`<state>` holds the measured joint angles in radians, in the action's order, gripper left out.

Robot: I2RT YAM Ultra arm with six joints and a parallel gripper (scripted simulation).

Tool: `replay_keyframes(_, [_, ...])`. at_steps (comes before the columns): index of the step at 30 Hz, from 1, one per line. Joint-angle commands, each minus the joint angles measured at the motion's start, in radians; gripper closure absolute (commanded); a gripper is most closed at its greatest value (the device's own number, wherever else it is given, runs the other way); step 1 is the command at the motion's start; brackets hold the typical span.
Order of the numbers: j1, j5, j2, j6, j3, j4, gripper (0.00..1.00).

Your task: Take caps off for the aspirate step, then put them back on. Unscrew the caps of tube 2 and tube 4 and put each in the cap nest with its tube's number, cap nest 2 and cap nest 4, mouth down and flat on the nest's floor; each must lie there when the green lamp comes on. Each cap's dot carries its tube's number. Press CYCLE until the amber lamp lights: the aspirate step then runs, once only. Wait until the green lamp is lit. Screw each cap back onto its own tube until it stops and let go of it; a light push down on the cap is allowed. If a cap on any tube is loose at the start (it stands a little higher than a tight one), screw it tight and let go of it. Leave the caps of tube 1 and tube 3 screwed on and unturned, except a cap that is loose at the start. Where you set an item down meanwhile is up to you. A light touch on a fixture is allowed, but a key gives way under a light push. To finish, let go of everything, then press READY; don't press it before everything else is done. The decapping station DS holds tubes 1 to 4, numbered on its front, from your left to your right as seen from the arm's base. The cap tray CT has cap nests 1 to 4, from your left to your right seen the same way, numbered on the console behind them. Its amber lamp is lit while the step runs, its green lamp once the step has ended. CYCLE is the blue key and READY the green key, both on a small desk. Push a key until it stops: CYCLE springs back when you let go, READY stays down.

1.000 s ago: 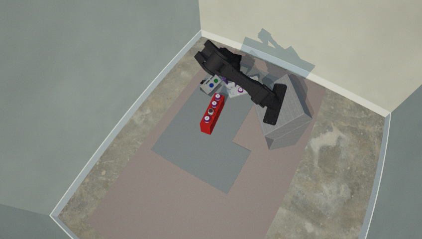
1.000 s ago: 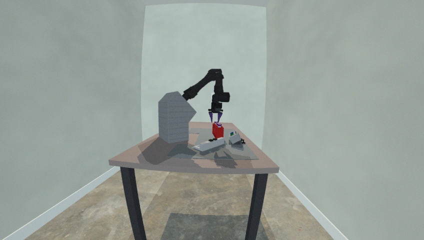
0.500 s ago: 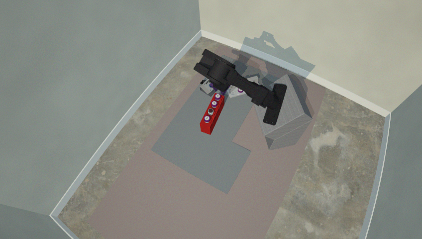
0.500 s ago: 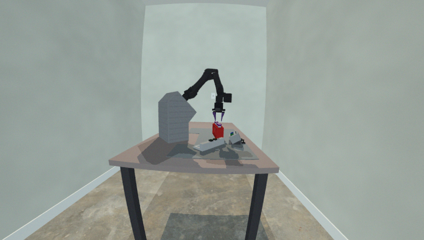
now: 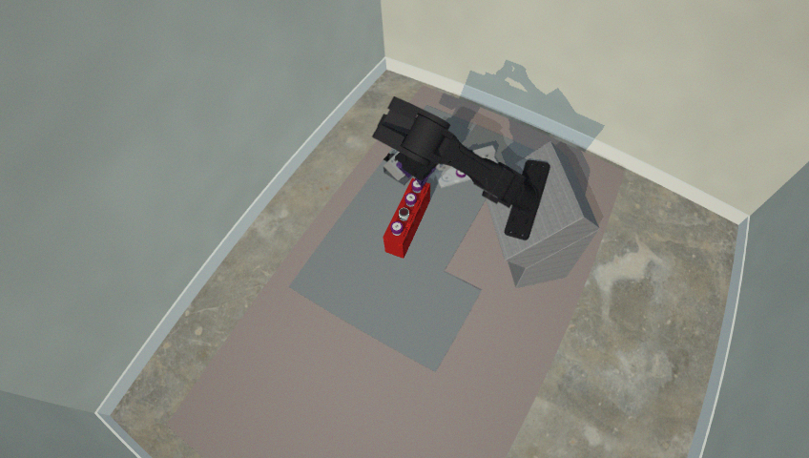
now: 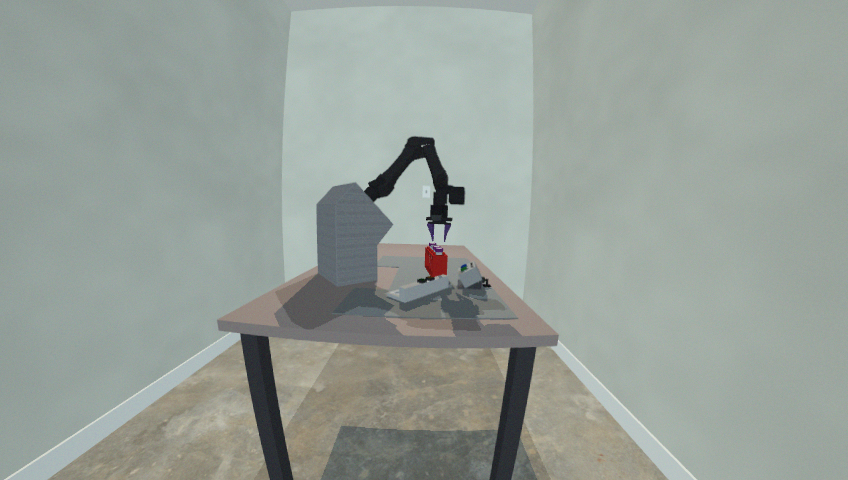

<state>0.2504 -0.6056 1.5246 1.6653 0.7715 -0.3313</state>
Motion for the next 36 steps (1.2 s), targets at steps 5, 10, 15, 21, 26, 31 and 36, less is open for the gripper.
replay_keyframes(5, [0.020, 0.005, -0.002, -0.006, 0.010, -0.008, 0.51])
replay_keyframes(10, [0.022, 0.003, -0.001, -0.009, 0.012, -0.011, 0.51])
replay_keyframes(15, [0.025, 0.002, 0.000, -0.012, 0.014, -0.014, 0.51])
replay_keyframes(21, [0.025, 0.002, 0.000, -0.012, 0.014, -0.014, 0.51])
replay_keyframes(26, [0.031, -0.001, 0.002, -0.018, 0.017, -0.019, 0.51])
replay_keyframes(31, [0.035, -0.002, 0.002, -0.022, 0.018, -0.021, 0.51])
replay_keyframes(36, [0.036, -0.003, 0.003, -0.023, 0.019, -0.022, 0.51])
